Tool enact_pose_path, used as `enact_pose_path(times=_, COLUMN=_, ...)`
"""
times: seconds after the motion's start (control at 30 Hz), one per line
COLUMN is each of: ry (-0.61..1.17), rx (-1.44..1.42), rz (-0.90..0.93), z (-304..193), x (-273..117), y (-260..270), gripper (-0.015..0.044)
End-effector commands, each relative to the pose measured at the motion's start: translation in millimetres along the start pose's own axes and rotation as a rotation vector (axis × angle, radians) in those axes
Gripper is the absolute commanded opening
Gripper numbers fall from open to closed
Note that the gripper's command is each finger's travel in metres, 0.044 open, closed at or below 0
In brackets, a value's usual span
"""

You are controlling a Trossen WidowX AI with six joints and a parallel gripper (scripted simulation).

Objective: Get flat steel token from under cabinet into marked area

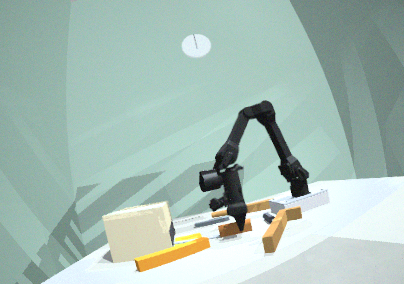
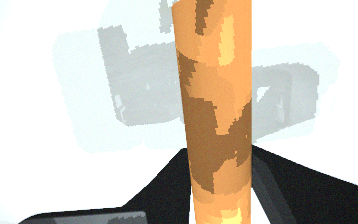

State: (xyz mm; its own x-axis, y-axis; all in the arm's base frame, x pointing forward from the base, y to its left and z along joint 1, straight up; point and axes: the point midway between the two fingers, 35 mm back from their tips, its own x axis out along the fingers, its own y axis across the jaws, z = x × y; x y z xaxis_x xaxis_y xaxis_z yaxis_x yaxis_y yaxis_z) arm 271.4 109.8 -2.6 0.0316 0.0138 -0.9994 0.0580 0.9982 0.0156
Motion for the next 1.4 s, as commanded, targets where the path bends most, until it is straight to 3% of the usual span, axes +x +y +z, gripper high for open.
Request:
enact_pose_path(times=0.0, ry=0.005, rx=0.001, rz=0.000, z=-6, x=1, y=0, gripper=0.0000)
enact_pose_path(times=1.37, ry=0.004, rx=0.001, rz=0.001, z=-55, x=0, y=3, gripper=0.0000)
